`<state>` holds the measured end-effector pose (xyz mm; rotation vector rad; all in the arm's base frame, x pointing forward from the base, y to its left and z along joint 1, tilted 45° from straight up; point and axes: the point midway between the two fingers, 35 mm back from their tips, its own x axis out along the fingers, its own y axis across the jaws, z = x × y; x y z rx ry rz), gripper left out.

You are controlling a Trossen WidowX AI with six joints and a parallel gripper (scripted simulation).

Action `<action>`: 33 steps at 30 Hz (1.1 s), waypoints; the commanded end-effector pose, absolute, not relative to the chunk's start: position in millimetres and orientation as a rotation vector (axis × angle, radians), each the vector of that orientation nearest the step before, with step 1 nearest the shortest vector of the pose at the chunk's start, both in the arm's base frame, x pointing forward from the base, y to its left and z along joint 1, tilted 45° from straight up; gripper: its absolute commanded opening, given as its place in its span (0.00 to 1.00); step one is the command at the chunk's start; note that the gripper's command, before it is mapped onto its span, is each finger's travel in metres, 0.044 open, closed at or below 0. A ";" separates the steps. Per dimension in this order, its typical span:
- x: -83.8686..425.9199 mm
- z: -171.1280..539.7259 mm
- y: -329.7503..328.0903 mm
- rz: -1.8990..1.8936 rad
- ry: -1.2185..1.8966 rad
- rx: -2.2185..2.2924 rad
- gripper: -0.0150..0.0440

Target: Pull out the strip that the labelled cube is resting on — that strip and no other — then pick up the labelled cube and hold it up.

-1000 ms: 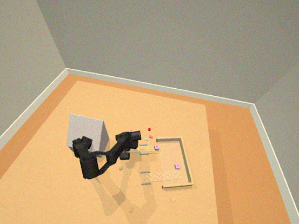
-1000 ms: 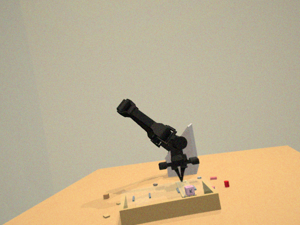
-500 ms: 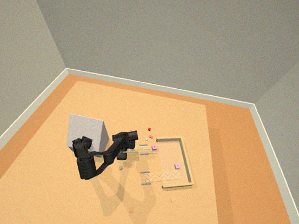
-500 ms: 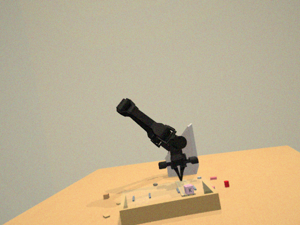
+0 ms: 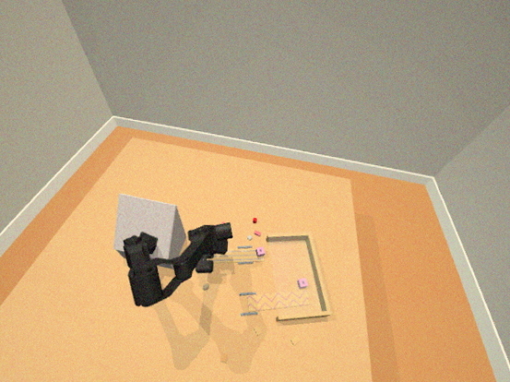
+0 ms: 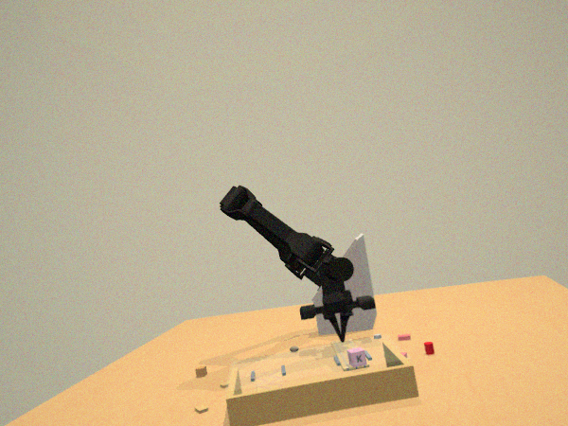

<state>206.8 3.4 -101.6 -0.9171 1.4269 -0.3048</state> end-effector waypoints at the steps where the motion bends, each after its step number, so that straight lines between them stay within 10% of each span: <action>1: 196.4 -102.8 -4.9 -0.316 1.462 -0.918 0.25; 33: 205.1 -91.9 14.6 -0.305 1.441 -0.915 0.25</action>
